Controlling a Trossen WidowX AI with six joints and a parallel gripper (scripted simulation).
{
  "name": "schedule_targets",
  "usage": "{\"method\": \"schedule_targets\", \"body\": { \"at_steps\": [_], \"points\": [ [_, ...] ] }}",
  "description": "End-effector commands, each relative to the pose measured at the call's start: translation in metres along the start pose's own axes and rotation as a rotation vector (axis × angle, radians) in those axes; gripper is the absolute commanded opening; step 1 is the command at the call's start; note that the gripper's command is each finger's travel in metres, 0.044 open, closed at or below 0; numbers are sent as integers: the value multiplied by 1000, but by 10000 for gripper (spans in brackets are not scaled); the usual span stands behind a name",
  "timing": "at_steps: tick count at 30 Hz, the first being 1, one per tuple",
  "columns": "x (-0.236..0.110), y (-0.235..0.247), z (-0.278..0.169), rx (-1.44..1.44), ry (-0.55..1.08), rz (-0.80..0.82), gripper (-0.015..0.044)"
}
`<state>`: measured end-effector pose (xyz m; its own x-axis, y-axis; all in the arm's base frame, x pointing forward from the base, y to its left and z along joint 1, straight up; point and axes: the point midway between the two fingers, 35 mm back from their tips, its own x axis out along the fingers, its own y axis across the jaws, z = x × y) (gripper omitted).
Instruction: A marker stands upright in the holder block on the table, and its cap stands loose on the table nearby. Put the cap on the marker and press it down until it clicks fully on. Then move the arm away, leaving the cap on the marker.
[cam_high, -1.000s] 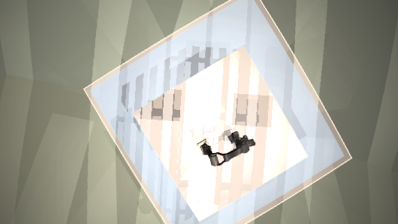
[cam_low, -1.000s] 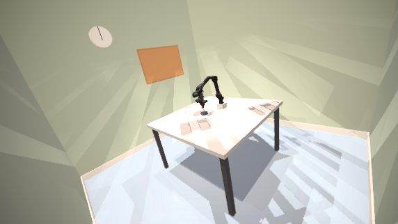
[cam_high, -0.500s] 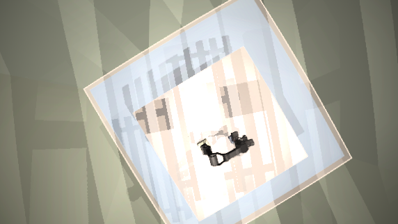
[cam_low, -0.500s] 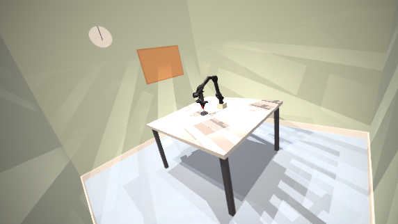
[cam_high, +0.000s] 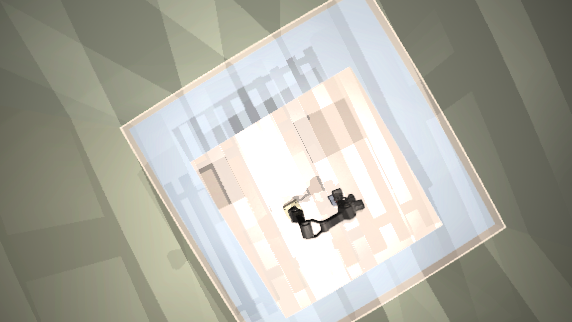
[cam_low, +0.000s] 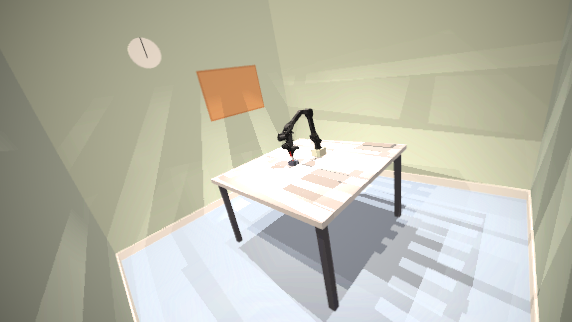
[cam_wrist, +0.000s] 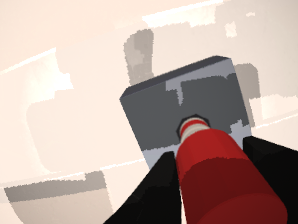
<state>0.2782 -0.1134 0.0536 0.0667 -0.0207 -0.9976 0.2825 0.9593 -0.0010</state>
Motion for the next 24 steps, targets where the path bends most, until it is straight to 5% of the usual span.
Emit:
{"method": "schedule_targets", "body": {
  "at_steps": [1,24],
  "points": [
    [28,0,-5,-1,51,2,0],
    [46,0,2,-1,50,2,0]
  ]
}}
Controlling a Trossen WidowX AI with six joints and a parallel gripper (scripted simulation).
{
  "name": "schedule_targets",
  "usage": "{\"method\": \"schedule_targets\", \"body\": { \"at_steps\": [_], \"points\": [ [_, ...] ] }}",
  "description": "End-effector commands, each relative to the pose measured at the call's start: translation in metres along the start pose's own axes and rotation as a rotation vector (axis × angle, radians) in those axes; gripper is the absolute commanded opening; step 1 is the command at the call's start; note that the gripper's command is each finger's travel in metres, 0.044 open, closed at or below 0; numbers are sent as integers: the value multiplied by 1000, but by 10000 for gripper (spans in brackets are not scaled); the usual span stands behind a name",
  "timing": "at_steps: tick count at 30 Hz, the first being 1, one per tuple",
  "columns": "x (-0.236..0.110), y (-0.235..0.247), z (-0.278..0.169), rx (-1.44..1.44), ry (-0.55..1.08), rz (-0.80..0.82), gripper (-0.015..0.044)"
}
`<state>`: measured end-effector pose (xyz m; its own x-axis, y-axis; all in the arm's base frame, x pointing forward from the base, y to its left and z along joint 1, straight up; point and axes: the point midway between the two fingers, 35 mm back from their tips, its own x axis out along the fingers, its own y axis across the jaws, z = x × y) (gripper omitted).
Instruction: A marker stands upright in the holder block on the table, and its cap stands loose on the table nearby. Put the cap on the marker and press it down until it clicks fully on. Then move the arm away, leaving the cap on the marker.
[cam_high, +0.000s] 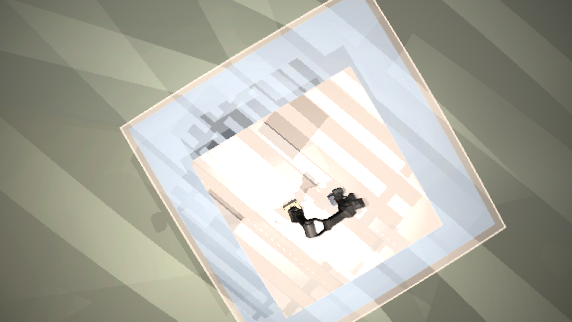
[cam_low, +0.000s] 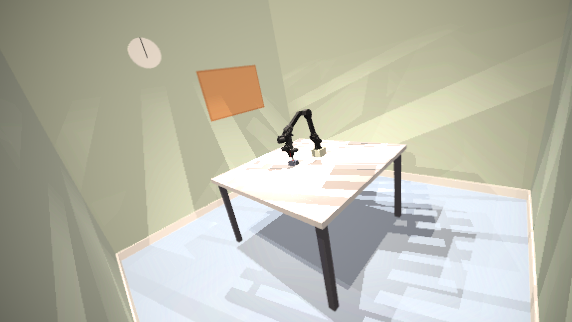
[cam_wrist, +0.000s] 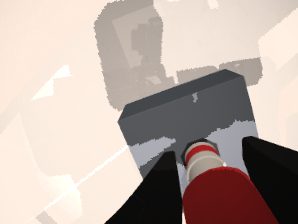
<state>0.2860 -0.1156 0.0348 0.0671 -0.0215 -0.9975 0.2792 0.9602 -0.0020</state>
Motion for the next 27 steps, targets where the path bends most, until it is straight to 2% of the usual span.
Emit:
{"method": "schedule_targets", "body": {
  "at_steps": [1,27],
  "points": [
    [27,0,-5,2,51,3,0],
    [38,0,8,2,50,3,0]
  ]
}}
